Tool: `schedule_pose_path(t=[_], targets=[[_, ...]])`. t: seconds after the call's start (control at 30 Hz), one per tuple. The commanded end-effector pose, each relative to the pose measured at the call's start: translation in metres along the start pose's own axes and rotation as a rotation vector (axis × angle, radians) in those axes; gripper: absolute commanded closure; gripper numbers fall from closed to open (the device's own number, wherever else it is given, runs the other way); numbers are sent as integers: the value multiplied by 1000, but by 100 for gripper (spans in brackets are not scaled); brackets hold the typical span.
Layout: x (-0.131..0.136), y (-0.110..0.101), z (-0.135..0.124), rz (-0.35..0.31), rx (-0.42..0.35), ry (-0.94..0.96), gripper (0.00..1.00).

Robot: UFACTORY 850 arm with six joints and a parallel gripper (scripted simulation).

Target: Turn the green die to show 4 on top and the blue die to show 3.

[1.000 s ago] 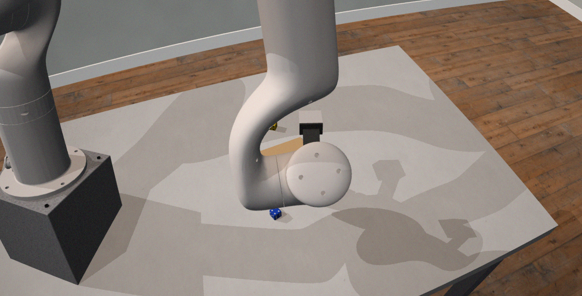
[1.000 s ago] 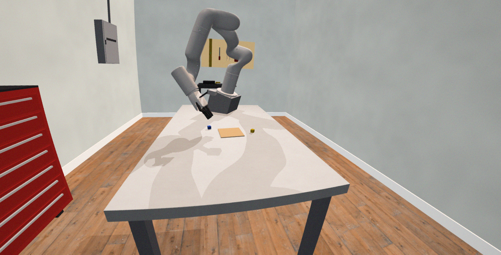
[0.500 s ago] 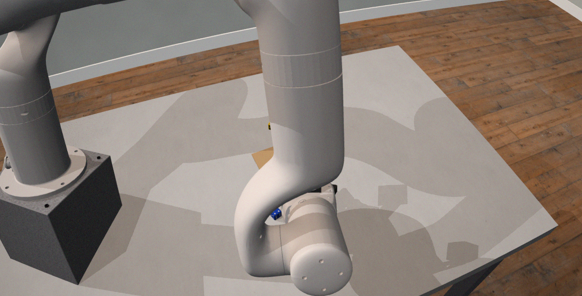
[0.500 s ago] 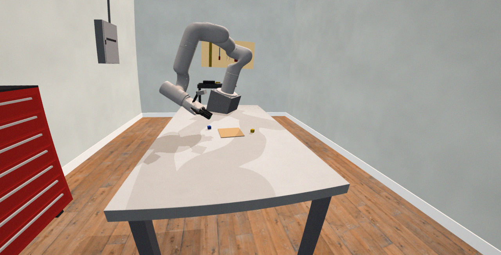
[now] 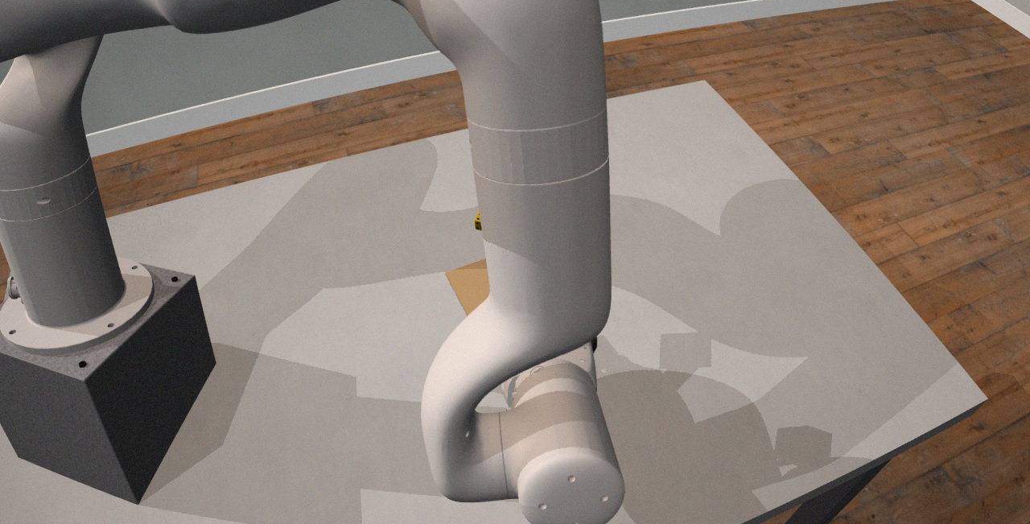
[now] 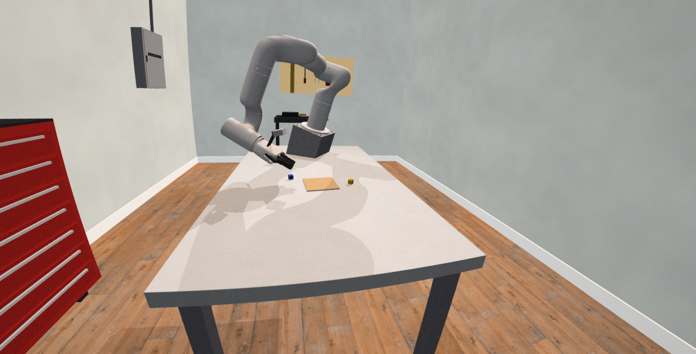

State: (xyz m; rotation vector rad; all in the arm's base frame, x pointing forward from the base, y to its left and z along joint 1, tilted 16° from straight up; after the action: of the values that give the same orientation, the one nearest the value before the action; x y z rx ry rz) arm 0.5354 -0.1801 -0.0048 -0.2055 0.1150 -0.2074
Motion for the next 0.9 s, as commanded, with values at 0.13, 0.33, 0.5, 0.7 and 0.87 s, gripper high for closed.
schedule_pose_path(t=[0.13,0.33,0.5,0.7,0.87], targets=[[5,10,-19,0,0,-1,85],[9,21,-38,0,0,-1,85],[11,26,-48,0,0,-1,85],[12,28,-51,0,0,-1,85],[12,28,-51,0,0,-1,85]])
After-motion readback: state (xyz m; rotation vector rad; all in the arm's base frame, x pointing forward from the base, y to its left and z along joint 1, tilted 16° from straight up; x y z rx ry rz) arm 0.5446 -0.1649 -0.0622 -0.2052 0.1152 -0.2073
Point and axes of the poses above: the point where the finger pads meet when closed, its own y axis out along the fingers, its own x axis across the jaws, z = x × y, the point moved 10 cm from there along -y, back along the fingers, and after that the axes turned 10 degrees about y, right-handed, at the moved point
